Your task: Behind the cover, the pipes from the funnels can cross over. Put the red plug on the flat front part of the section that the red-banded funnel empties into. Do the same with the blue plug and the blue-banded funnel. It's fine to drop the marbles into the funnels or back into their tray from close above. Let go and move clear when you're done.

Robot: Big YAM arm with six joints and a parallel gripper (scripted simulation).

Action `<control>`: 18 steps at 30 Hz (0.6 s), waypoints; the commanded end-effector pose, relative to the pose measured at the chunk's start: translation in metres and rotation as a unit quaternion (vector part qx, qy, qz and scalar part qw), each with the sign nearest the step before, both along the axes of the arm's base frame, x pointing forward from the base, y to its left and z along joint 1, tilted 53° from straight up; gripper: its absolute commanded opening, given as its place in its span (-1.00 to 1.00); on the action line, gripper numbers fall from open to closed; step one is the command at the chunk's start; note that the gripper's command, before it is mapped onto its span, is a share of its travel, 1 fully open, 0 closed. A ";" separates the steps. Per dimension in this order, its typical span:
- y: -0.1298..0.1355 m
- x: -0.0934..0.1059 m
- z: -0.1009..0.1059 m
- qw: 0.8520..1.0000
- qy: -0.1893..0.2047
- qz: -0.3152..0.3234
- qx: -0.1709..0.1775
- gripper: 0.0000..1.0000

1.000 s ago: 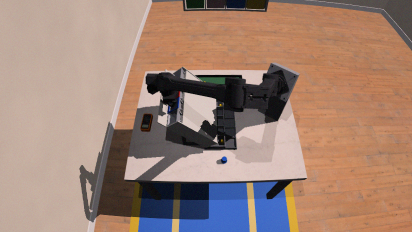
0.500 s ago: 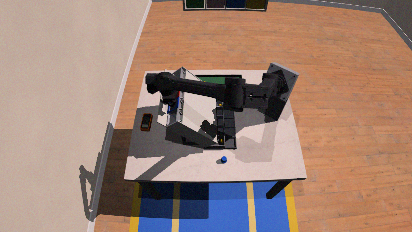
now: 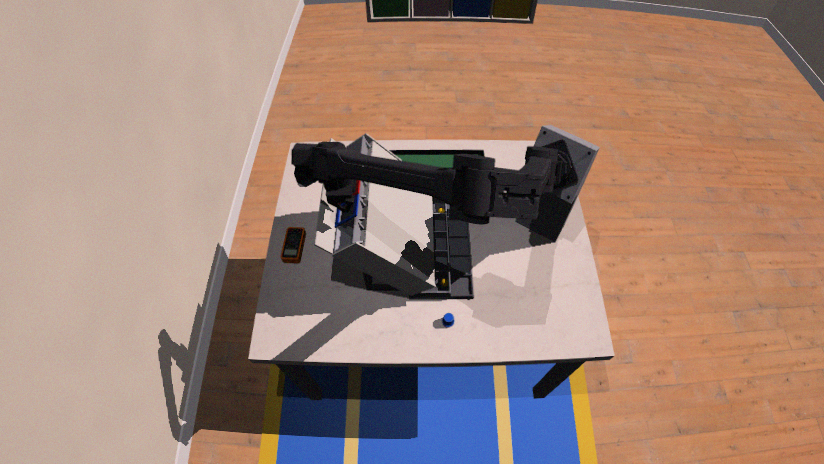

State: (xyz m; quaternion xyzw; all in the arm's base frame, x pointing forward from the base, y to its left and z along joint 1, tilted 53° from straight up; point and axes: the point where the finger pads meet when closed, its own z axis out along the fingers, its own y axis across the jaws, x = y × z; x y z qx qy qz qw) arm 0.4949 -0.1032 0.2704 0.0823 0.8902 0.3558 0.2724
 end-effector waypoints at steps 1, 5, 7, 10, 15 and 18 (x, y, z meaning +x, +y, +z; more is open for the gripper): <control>-0.026 -0.002 0.029 1.000 -0.024 -0.011 -0.014 0.13; -0.028 -0.003 0.027 1.000 -0.021 -0.011 -0.012 0.13; -0.028 -0.004 0.029 1.000 -0.022 -0.012 -0.013 0.13; -0.028 -0.004 0.030 1.000 -0.023 -0.012 -0.014 0.13; -0.021 -0.016 0.017 1.000 -0.015 -0.012 -0.009 0.13; -0.020 -0.021 0.014 1.000 -0.022 -0.011 -0.013 0.13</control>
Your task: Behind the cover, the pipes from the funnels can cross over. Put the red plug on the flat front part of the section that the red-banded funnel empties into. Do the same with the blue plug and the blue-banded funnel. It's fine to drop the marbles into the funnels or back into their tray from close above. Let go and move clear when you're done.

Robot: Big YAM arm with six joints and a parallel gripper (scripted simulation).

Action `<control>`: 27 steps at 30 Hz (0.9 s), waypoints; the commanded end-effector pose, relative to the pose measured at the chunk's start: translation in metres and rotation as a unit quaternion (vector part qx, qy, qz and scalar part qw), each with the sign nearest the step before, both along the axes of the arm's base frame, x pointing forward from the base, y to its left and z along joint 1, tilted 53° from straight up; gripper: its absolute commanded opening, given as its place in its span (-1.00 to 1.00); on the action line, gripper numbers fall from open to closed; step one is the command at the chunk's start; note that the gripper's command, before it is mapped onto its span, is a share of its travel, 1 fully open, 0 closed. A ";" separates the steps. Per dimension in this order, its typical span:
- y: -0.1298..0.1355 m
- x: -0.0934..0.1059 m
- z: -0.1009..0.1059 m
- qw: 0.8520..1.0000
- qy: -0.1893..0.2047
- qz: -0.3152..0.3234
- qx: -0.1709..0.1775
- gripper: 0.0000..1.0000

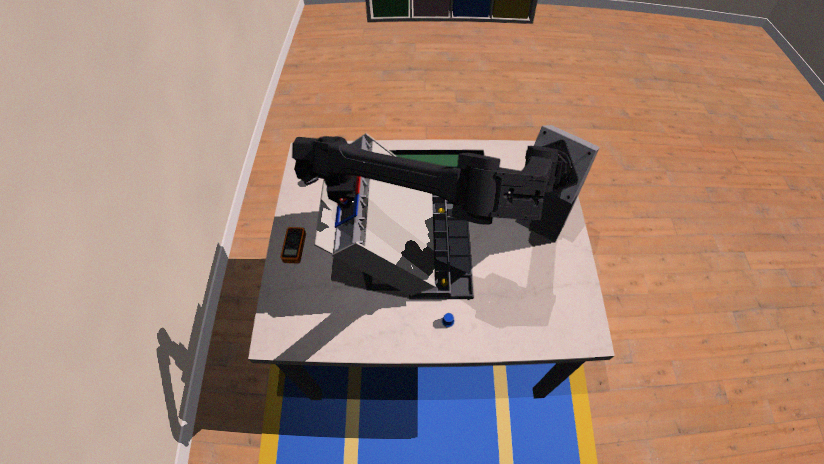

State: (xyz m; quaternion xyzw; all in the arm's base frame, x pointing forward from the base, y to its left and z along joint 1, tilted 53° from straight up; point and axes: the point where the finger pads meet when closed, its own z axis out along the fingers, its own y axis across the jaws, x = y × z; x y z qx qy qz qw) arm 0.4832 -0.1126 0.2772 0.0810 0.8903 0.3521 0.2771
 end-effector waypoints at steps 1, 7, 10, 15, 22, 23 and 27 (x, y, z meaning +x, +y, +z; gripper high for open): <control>-0.010 -0.009 0.007 1.000 -0.018 -0.010 -0.009 0.13; -0.002 -0.028 -0.004 1.000 -0.017 -0.010 -0.009 0.13; 0.005 -0.043 -0.012 1.000 -0.017 -0.009 -0.008 0.13; 0.018 -0.072 -0.029 1.000 -0.017 -0.009 -0.008 0.13; 0.031 -0.101 -0.046 1.000 -0.017 -0.009 -0.008 0.13; 0.034 -0.106 -0.049 1.000 -0.017 -0.009 -0.008 0.13; 0.041 -0.123 -0.058 1.000 -0.016 -0.009 -0.008 0.13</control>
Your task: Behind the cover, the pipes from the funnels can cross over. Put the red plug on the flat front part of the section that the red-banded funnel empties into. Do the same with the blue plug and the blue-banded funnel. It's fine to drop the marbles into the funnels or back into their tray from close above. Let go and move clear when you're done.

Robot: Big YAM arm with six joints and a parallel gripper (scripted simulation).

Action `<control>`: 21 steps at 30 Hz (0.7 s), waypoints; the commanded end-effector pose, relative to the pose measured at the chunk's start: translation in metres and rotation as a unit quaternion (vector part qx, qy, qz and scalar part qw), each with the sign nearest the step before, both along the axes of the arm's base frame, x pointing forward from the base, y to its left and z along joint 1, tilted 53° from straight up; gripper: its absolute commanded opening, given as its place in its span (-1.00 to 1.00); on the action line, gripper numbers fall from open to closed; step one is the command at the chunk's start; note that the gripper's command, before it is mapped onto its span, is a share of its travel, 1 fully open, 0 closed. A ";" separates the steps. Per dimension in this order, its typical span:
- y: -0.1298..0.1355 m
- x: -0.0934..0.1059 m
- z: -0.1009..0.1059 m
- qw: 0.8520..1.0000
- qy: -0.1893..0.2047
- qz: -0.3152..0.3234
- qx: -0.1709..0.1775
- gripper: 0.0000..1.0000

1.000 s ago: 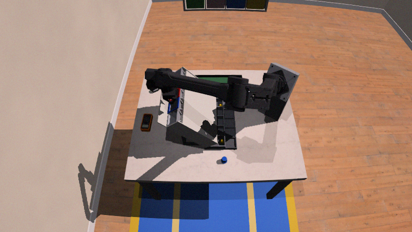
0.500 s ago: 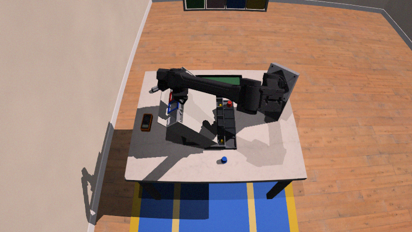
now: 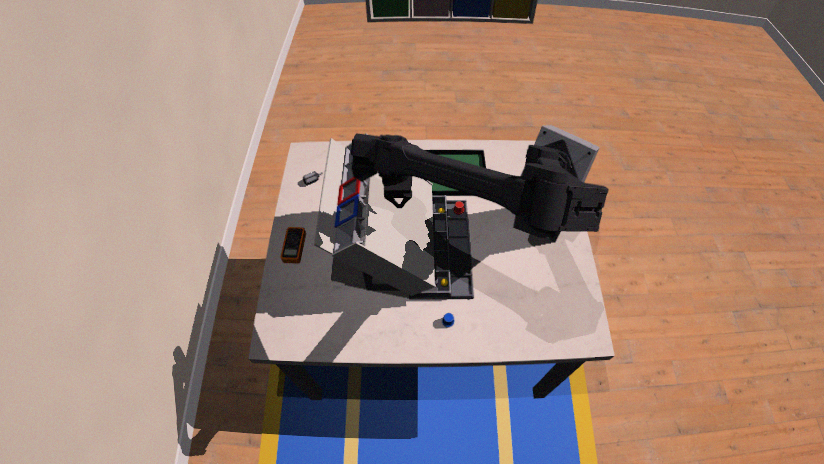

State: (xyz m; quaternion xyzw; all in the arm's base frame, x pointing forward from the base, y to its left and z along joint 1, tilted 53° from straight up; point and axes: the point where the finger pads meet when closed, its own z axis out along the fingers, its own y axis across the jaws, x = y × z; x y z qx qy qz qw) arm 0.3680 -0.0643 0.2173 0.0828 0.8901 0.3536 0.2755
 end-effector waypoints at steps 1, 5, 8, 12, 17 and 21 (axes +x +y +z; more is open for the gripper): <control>-0.006 -0.011 0.000 1.000 -0.018 -0.008 -0.010 0.13; -0.002 -0.019 -0.005 1.000 -0.018 -0.008 -0.010 0.13; -0.002 -0.020 -0.008 1.000 -0.014 -0.008 -0.008 0.13; -0.004 -0.018 -0.008 1.000 -0.013 -0.009 -0.007 0.13; -0.002 -0.021 -0.011 1.000 -0.010 -0.012 -0.004 0.13; -0.001 -0.023 -0.010 1.000 -0.015 -0.017 -0.004 0.13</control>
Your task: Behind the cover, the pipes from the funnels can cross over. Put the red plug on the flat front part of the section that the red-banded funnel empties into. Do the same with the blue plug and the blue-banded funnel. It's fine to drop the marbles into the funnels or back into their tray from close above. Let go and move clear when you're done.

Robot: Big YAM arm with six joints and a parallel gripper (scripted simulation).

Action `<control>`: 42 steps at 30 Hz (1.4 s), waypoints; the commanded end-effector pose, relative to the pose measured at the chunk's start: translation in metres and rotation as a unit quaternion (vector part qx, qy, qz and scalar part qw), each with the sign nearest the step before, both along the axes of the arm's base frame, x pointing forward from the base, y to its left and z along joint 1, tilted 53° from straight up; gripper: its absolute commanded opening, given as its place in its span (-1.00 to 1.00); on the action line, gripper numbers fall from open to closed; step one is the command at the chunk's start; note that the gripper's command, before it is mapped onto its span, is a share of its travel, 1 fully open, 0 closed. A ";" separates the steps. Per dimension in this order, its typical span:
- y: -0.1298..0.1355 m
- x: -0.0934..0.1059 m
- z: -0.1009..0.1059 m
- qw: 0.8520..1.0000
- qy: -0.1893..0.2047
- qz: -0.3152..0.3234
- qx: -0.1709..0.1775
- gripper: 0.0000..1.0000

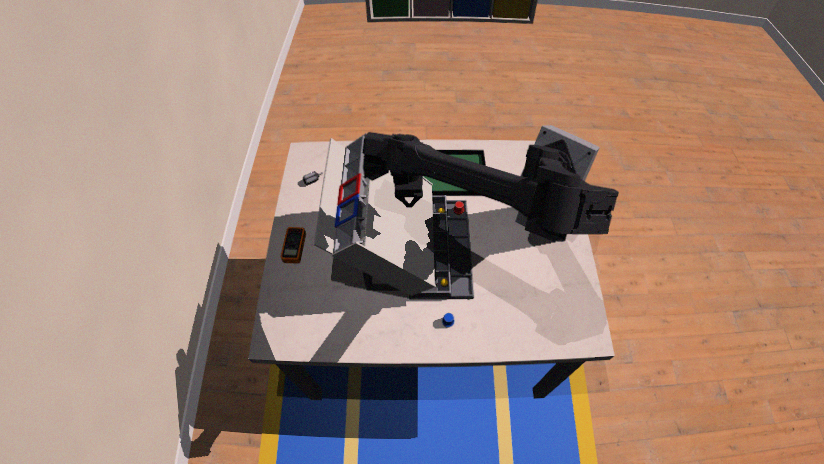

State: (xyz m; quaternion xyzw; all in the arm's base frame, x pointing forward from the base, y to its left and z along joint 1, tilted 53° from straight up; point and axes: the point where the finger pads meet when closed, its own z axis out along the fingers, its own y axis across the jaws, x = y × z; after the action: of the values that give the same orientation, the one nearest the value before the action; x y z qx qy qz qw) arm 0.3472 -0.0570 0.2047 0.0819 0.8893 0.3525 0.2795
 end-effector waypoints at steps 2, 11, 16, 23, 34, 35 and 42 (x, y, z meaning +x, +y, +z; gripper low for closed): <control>-0.007 -0.003 0.000 1.000 -0.013 -0.018 -0.002 0.13; -0.003 -0.010 -0.018 0.999 -0.029 -0.032 -0.001 0.13; 0.002 -0.017 -0.039 0.998 -0.047 -0.048 0.000 0.13; 0.007 -0.027 -0.065 0.995 -0.068 -0.068 0.001 0.13; 0.020 -0.048 -0.125 0.988 -0.104 -0.111 0.008 0.13; 0.022 -0.050 -0.129 0.988 -0.108 -0.114 0.008 0.13; 0.027 -0.057 -0.146 0.985 -0.123 -0.124 0.010 0.13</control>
State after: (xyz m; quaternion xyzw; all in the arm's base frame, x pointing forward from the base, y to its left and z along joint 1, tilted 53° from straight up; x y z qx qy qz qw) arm 0.2896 -0.0252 0.0632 0.1316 0.8371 0.3319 0.4145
